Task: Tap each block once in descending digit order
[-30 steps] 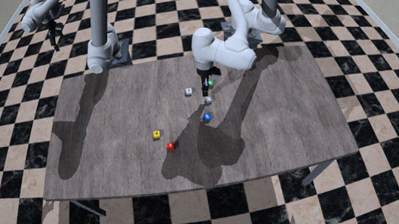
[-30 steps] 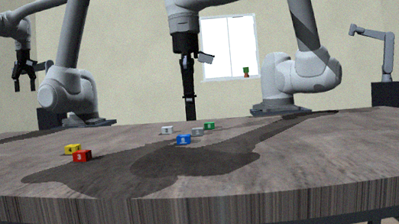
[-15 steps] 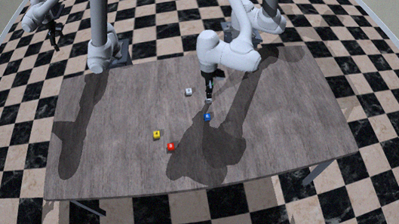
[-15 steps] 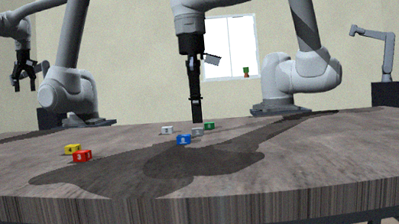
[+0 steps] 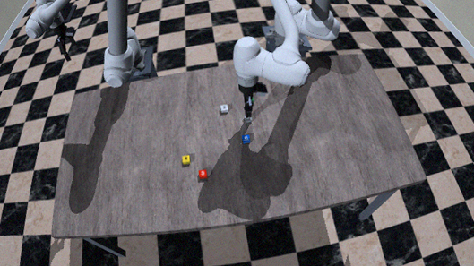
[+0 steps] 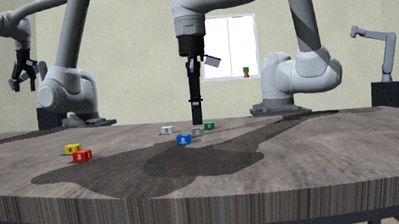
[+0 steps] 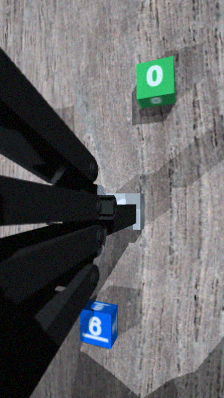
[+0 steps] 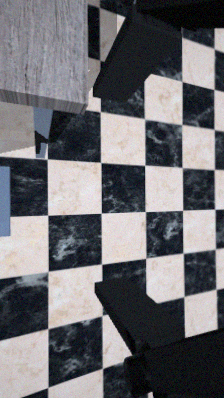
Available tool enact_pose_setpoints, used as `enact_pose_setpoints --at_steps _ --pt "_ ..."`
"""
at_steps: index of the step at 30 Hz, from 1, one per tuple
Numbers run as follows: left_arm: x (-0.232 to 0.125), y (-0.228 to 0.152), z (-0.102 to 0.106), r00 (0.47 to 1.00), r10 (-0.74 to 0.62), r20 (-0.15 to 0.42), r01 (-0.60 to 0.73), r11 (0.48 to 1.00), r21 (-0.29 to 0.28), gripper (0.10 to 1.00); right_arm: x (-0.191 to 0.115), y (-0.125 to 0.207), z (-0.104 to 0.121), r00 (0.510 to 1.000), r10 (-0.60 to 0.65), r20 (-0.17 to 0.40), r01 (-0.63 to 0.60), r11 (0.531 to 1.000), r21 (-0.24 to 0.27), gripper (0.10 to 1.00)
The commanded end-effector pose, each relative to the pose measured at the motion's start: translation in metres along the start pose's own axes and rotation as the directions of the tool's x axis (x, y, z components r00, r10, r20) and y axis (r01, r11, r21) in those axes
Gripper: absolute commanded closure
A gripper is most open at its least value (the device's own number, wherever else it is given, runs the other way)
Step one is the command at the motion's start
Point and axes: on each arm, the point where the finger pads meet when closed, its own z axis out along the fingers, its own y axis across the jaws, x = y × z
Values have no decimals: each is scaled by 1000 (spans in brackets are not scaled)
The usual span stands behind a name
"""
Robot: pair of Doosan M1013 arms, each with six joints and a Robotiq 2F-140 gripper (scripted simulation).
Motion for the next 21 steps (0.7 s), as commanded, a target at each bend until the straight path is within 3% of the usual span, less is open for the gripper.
enact_pose_setpoints --at_steps 1,21 --pt "0 0 0 1000 0 0 0 1000 -2 999 -1 0 -1 1000 0 1 0 1000 -1 98" --pt "0 0 6 1000 0 0 0 1000 -2 999 -1 0 -1 1000 0 1 0 1000 -1 98"
